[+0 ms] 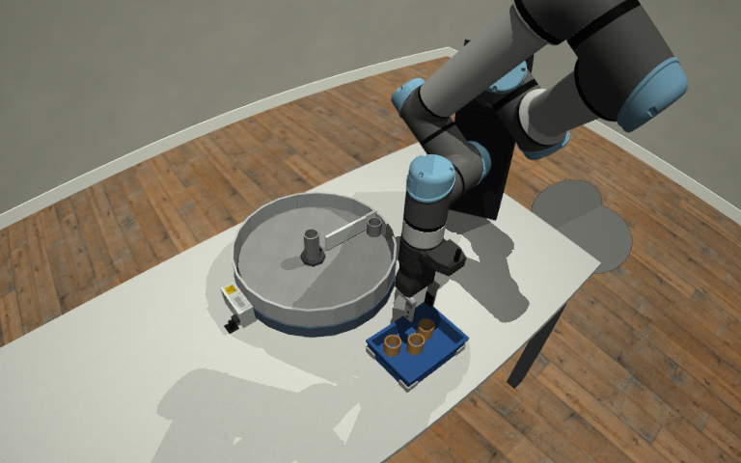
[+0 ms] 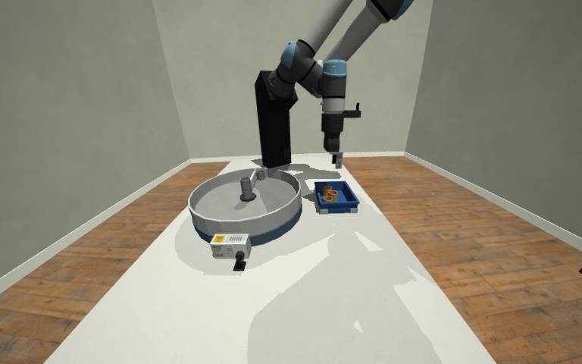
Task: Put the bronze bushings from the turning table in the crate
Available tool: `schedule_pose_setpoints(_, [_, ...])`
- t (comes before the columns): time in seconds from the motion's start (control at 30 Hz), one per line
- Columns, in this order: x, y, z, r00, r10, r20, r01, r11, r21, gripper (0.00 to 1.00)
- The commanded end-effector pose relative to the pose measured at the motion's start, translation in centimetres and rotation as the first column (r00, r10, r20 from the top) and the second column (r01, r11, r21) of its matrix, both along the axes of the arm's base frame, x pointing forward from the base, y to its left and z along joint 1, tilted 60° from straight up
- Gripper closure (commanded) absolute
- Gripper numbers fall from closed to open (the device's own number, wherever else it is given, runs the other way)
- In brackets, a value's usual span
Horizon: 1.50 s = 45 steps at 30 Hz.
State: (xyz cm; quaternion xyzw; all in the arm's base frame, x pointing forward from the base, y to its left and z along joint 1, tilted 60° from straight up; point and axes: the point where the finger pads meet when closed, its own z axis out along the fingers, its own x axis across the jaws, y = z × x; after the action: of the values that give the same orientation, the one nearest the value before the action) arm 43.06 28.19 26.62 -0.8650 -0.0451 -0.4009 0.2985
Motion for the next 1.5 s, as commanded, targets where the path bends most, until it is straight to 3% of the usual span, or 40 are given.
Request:
schedule_pose_setpoints(0.0, [-0.01,0.0,0.04,1.0,0.0,0.001,0.0,1.0,0.0,0.0])
schedule_pose_setpoints(0.73, [-0.01,0.0,0.04,1.0,0.0,0.001,0.0,1.0,0.0,0.0])
schedule_pose_setpoints(0.9, [-0.4,-0.42,0.03,0.986,0.122,0.115,-0.103,0.983,-0.155,0.0])
schedule_pose_setpoints(1.3, [-0.4,-0.42,0.03,0.986,0.122,0.115,-0.103,0.983,-0.155,0.0])
schedule_pose_setpoints(1.47, [-0.78,-0.83,0.04,0.946,0.251,0.205,-0.18,0.933,-0.312,0.0])
